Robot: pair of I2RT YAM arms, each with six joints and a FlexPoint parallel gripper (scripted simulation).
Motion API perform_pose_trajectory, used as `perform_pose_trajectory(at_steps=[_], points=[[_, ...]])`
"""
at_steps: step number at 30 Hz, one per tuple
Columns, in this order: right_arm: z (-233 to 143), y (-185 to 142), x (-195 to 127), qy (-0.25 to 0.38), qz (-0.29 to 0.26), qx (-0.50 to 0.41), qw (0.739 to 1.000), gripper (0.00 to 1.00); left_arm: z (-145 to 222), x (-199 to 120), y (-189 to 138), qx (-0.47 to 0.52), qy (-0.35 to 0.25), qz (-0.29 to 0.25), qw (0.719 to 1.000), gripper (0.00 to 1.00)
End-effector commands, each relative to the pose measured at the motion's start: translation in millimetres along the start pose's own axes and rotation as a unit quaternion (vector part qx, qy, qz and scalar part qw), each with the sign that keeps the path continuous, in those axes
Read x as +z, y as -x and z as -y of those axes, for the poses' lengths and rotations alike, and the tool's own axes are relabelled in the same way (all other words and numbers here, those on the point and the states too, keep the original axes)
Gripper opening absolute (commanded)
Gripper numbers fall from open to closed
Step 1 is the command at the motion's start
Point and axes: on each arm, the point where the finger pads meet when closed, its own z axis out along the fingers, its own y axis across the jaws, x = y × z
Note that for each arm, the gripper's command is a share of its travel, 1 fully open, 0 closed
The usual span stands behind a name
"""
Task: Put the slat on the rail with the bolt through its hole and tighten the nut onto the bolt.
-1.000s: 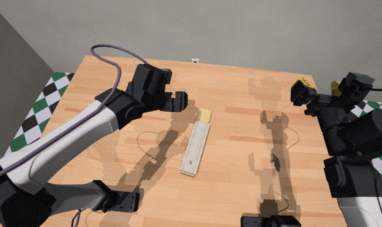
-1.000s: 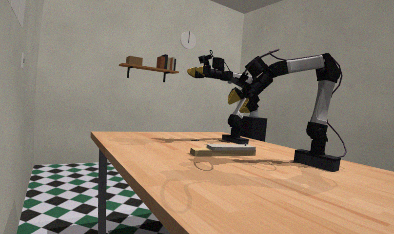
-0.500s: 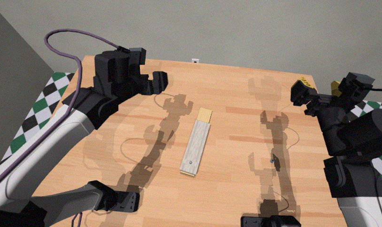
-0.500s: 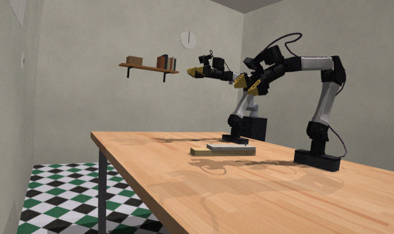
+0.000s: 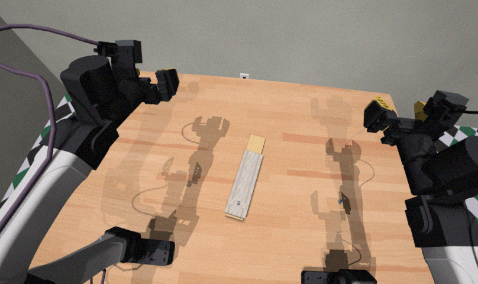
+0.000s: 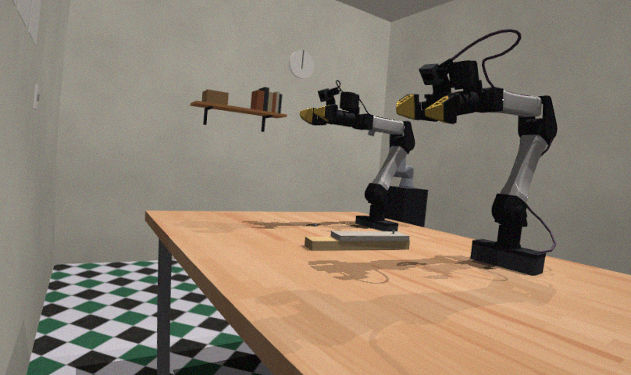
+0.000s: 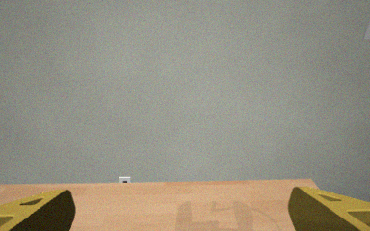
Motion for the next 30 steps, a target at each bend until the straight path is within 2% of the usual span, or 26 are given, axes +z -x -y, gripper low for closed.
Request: perform_pose_trajectory(at_steps=[1, 12, 30], points=[[-1, 6, -1, 0.004, 0.008, -0.002, 1.000, 1.00, -15, -13, 27, 0.028, 0.014, 0.063, 0.998, 1.00], [-1, 6, -1, 0.004, 0.008, -0.002, 1.000, 1.00, -54, -49, 67, 0.068, 0.070, 0.147, 0.984, 1.00], [-1, 6, -1, 0.004, 0.008, -0.002, 1.000, 1.00, -55, -47, 66, 0.068, 0.072, 0.145, 0.984, 1.00]])
